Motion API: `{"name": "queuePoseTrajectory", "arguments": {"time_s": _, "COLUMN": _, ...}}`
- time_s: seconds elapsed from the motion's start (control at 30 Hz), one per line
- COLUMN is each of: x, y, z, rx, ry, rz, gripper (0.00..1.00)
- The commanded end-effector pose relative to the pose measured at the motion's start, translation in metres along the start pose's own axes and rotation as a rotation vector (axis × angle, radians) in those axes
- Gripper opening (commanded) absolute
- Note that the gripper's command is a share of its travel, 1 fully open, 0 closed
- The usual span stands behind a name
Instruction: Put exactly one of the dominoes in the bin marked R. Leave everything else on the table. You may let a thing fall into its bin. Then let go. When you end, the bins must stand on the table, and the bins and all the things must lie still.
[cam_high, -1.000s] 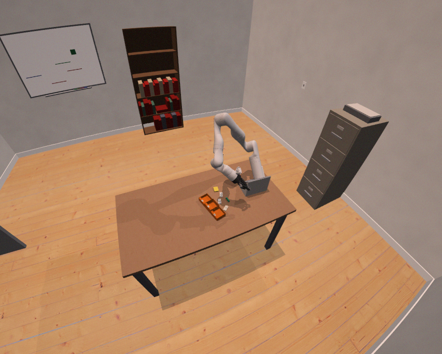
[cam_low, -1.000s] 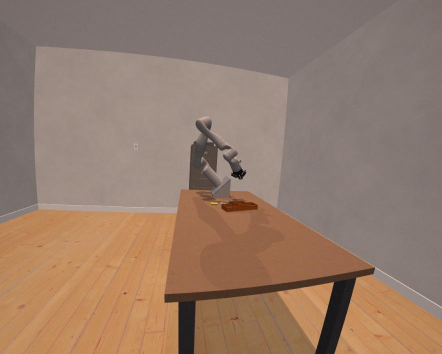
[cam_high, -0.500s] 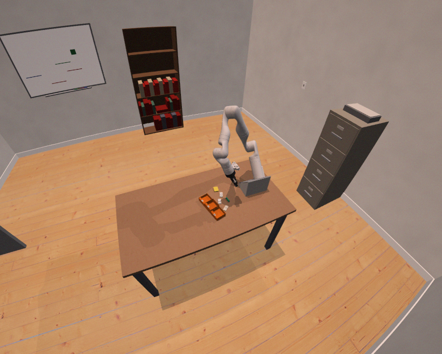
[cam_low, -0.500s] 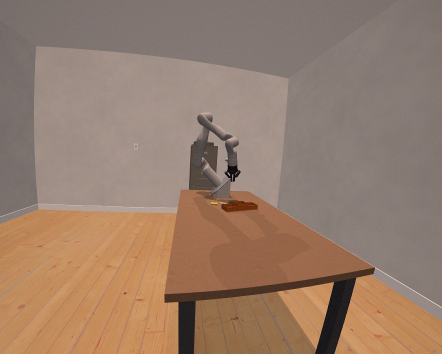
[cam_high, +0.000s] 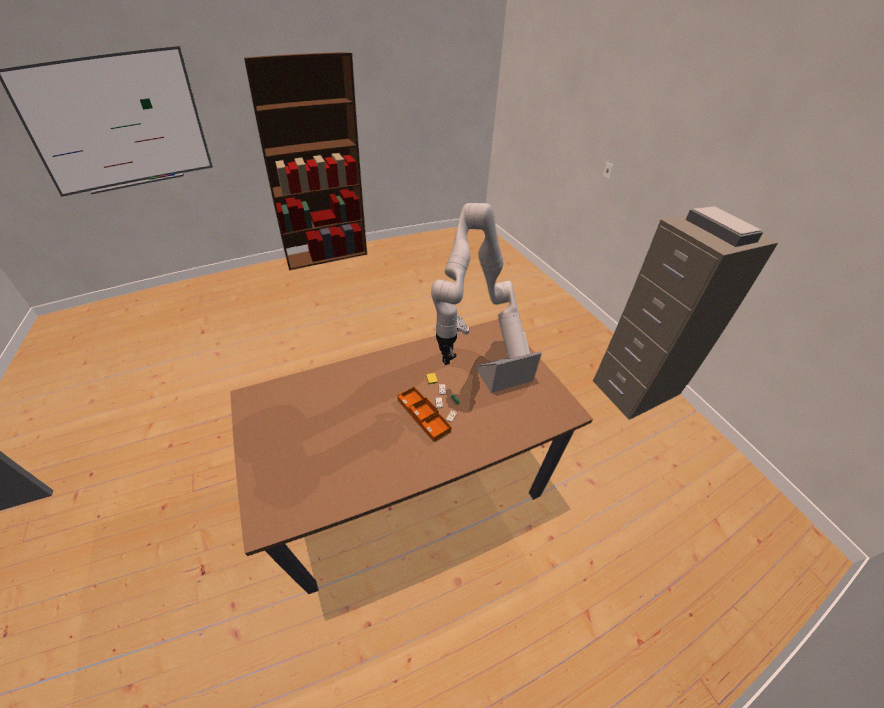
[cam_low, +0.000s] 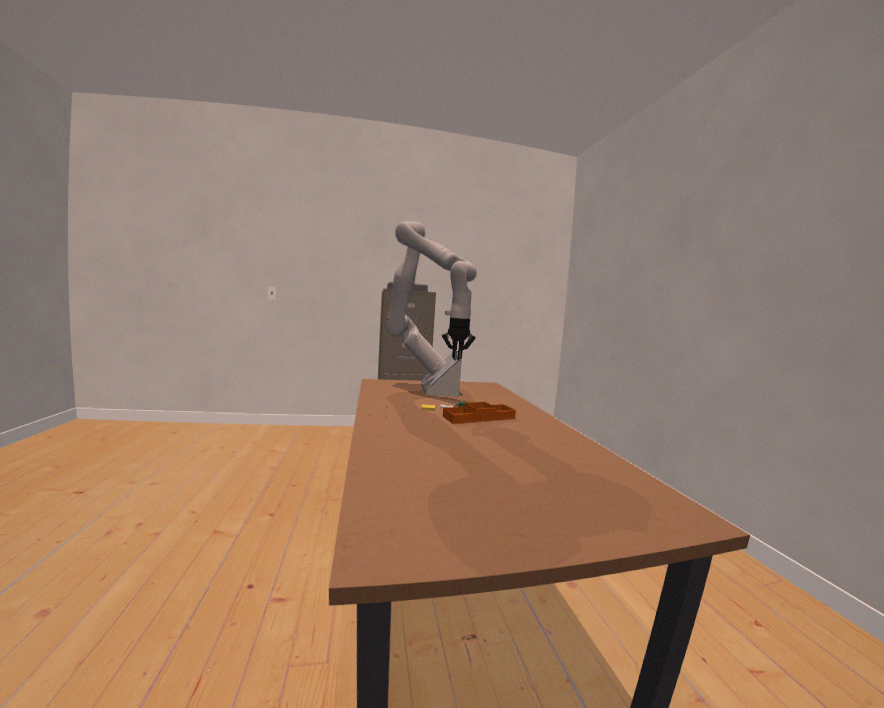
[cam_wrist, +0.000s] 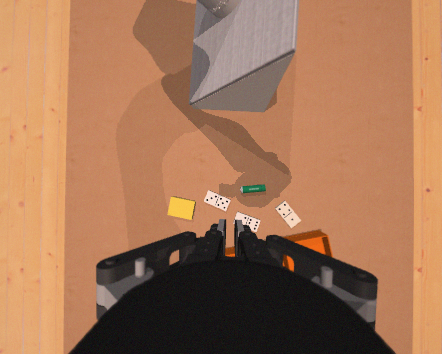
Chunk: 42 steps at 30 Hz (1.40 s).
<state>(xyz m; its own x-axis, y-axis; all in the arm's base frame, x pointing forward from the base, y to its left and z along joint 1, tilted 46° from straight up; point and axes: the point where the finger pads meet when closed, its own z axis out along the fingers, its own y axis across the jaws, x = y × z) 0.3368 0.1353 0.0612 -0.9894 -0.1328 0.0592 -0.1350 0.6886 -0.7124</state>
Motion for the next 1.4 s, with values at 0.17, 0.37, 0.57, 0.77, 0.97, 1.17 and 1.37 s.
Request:
{"name": "queuePoseTrajectory", "arguments": {"time_s": 0.17, "x": -0.008, "y": 0.001, "z": -0.014, "rx": 0.000, "ry": -0.039, "rz": -0.014, "gripper": 0.09}}
{"name": "queuePoseTrajectory", "arguments": {"time_s": 0.37, "x": -0.008, "y": 0.001, "z": -0.014, "rx": 0.000, "ry": -0.039, "rz": -0.014, "gripper": 0.09}}
{"name": "queuePoseTrajectory", "arguments": {"time_s": 0.57, "x": -0.043, "y": -0.006, "z": 0.021, "rx": -0.006, "ry": -0.039, "rz": 0.286, "gripper": 0.09}}
{"name": "queuePoseTrajectory", "arguments": {"time_s": 0.77, "x": -0.066, "y": -0.011, "z": 0.044, "rx": -0.010, "ry": -0.038, "rz": 0.486, "gripper": 0.09}}
{"name": "queuePoseTrajectory", "arguments": {"time_s": 0.97, "x": -0.101, "y": -0.019, "z": 0.079, "rx": -0.016, "ry": -0.037, "rz": 0.786, "gripper": 0.09}}
{"name": "queuePoseTrajectory", "arguments": {"time_s": 1.17, "x": -0.127, "y": -0.024, "z": 0.106, "rx": -0.022, "ry": -0.035, "rz": 1.086, "gripper": 0.09}}
{"name": "queuePoseTrajectory", "arguments": {"time_s": 1.37, "x": -0.127, "y": -0.024, "z": 0.106, "rx": -0.026, "ry": -0.033, "rz": 1.286, "gripper": 0.09}}
